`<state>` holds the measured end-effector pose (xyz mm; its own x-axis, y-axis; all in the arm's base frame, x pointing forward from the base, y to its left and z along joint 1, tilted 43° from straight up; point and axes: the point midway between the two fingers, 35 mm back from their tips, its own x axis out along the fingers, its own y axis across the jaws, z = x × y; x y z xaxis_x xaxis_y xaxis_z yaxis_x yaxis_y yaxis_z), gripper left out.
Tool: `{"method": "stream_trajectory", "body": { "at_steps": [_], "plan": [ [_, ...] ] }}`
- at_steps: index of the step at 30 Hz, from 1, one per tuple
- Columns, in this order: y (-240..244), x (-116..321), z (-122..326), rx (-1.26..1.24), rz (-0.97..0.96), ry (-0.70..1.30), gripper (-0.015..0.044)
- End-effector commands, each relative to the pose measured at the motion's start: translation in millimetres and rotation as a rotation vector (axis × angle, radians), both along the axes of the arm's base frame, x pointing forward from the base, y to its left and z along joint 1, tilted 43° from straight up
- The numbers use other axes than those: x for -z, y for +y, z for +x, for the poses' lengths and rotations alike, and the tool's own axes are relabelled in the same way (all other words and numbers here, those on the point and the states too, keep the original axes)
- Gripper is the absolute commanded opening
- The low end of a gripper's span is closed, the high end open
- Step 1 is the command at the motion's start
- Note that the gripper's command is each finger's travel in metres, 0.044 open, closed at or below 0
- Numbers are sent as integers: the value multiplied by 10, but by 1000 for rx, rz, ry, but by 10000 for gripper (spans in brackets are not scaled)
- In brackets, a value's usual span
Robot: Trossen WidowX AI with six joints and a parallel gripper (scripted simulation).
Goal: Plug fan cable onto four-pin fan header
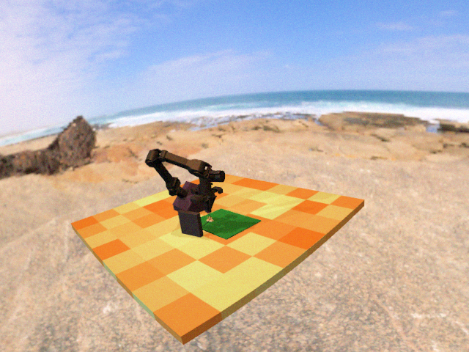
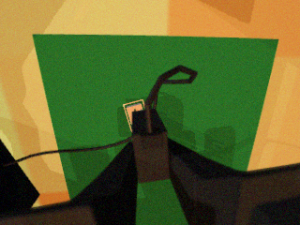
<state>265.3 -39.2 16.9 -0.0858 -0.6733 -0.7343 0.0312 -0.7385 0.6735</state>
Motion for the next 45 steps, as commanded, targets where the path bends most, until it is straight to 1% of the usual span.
{"method": "stream_trajectory", "body": {
  "at_steps": [1,27,32,45],
  "plan": [
    [-32,-25,6,-87,4,77,0],
    [-28,-41,78,-114,7,102,0],
    [-179,119,63,-112,6,99,0],
    [-178,121,60,-112,6,99,0]
  ]
}}
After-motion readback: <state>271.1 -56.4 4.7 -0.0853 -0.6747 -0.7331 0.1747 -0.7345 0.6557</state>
